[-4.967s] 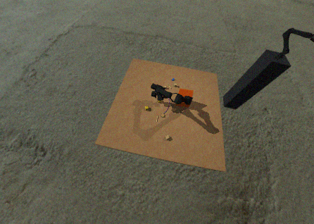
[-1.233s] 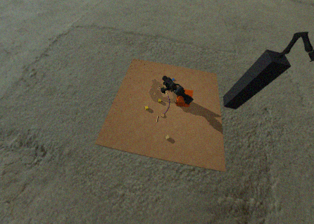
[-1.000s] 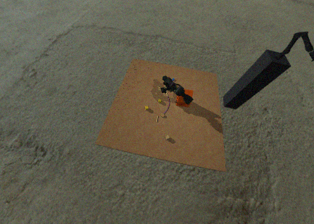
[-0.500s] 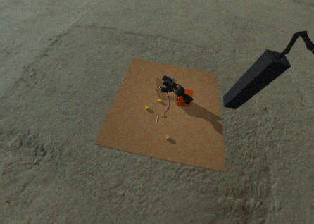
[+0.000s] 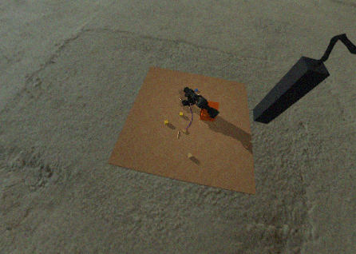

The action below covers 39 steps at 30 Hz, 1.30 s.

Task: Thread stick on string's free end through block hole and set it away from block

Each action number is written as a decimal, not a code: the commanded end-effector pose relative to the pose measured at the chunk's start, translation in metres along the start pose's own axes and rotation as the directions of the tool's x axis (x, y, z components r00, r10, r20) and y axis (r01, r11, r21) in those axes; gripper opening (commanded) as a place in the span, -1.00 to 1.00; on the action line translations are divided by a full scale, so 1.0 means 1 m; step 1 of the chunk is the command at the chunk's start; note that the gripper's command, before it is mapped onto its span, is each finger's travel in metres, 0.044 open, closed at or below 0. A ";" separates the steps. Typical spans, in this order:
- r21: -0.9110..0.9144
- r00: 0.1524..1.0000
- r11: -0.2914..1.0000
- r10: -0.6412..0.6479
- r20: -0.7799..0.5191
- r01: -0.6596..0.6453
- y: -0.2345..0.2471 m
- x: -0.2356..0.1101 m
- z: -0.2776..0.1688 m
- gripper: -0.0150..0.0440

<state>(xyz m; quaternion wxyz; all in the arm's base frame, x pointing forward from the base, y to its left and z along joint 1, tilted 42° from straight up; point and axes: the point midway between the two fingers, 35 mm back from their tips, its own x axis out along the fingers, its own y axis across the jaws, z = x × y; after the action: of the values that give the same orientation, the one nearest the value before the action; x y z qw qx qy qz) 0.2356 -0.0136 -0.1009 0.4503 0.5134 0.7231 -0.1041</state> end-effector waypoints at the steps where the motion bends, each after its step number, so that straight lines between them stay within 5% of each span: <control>1: 0.009 1.000 1.000 0.003 -0.006 -0.003 -0.001 0.007 -0.002 -0.08; 30: 0.009 1.000 1.000 0.005 -0.010 -0.005 -0.001 0.044 -0.005 -0.08; 35: 0.001 1.000 1.000 0.001 -0.006 -0.001 -0.001 0.043 -0.003 -0.49; 39: 0.001 1.000 1.000 0.001 -0.006 -0.001 -0.001 0.043 -0.003 -0.49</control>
<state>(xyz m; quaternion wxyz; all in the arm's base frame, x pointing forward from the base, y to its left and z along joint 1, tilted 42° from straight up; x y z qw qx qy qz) 0.2299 0.0158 -0.1320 0.4479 0.5143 0.7241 -0.1028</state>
